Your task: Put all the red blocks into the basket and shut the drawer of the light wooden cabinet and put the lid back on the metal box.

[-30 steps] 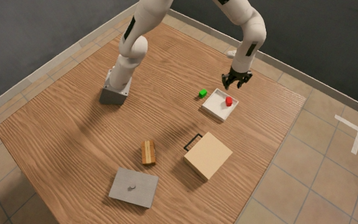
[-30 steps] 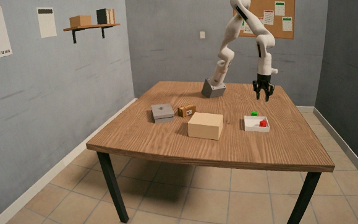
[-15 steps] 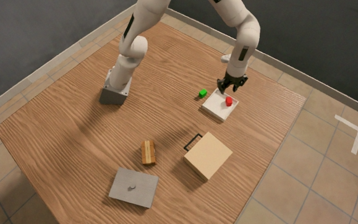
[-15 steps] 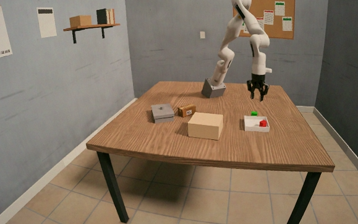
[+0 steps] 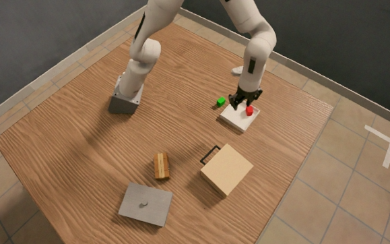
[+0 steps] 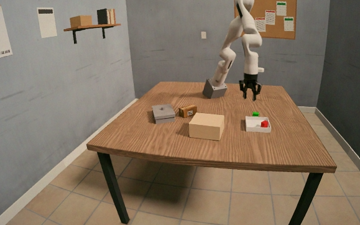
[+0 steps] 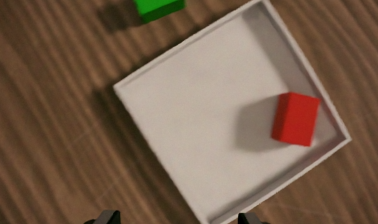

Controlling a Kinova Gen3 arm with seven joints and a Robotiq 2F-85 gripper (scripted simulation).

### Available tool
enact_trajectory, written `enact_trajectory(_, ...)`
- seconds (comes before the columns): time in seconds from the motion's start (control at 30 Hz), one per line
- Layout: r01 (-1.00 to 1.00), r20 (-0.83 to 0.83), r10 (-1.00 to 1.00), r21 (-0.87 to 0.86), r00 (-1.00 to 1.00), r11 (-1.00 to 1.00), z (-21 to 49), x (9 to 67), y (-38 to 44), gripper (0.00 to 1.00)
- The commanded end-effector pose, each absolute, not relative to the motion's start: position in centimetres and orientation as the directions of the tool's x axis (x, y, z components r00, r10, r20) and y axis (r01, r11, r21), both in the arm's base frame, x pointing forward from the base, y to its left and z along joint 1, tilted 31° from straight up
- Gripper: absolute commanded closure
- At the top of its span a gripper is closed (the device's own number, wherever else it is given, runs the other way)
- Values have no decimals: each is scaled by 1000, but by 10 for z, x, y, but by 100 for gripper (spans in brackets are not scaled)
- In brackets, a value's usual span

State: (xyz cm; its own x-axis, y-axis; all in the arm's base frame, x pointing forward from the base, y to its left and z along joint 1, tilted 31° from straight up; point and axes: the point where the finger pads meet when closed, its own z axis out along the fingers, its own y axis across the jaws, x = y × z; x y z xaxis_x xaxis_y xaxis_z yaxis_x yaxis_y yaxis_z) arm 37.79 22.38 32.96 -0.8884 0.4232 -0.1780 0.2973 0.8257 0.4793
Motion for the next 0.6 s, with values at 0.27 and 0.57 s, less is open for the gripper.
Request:
enact_trajectory(0.27, 207, -236, 345, 463, -908, 862, 310, 387, 166, 39)
enact_trajectory(0.57, 136, -270, 276, 443, -922, 886, 294, 392, 128, 39)
